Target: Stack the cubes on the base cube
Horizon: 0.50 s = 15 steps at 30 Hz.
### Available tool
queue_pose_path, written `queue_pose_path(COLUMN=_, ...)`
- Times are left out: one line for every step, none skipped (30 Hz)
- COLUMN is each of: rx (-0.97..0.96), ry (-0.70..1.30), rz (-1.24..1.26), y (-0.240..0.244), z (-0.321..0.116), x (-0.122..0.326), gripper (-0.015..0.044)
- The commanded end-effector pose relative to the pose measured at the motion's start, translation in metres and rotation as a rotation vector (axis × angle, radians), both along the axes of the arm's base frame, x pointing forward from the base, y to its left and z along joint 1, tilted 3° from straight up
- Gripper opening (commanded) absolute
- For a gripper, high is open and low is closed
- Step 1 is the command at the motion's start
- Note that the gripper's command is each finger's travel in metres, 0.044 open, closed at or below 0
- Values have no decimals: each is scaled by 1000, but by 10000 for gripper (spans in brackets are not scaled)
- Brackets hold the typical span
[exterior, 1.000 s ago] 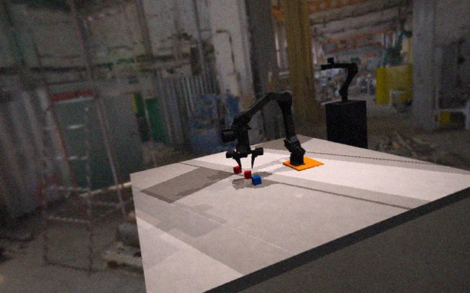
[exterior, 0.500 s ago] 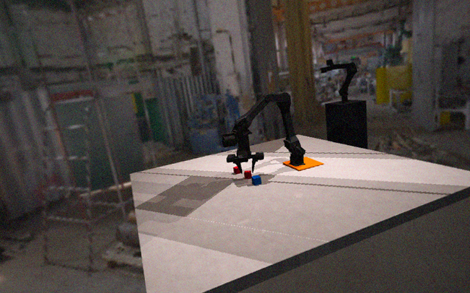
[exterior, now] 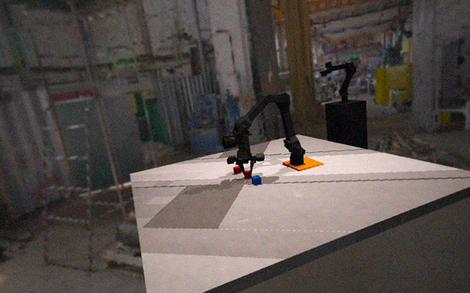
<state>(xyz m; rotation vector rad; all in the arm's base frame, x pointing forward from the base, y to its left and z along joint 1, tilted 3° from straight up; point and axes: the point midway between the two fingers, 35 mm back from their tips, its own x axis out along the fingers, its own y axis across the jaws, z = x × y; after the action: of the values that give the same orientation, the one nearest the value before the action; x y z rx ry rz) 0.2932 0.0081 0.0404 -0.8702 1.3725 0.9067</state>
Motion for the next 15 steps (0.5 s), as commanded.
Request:
queue_pose_path(rx=5, ry=-1, rz=-1, y=1, z=8, x=2, gripper=105)
queue_pose_path(rx=5, ry=-1, rz=-1, y=0, z=11, x=3, gripper=105)
queue_pose_path(rx=5, ry=-1, rz=-1, y=0, z=15, x=3, gripper=105)
queue_pose_path(rx=5, ry=-1, rz=-1, y=0, z=18, x=4, gripper=105)
queue_pose_path(rx=5, ry=-1, rz=-1, y=0, z=21, x=4, gripper=105)
queue_pose_path(rx=5, ry=-1, rz=-1, y=0, z=24, x=5, gripper=105)
queue_pose_path(rx=5, ry=-1, rz=-1, y=0, z=27, x=5, gripper=105)
queue_pose_path(rx=5, ry=-1, rz=-1, y=0, z=30, x=5, gripper=105)
queue_pose_path(rx=5, ry=-1, rz=-1, y=0, z=33, x=6, gripper=105)
queue_pose_path(rx=5, ry=-1, rz=-1, y=0, z=36, x=6, gripper=105)
queue_pose_path(rx=5, ry=-1, rz=-1, y=0, z=39, x=6, gripper=105)
queue_pose_path(rx=5, ry=-1, rz=-1, y=-1, z=43, x=6, gripper=105)
queue_pose_path(rx=5, ry=-1, rz=-1, y=-1, z=46, x=7, gripper=105)
queue_pose_path(rx=5, ry=-1, rz=-1, y=-1, z=49, x=7, gripper=105)
queue_pose_path(rx=5, ry=-1, rz=-1, y=-1, z=52, x=7, gripper=105)
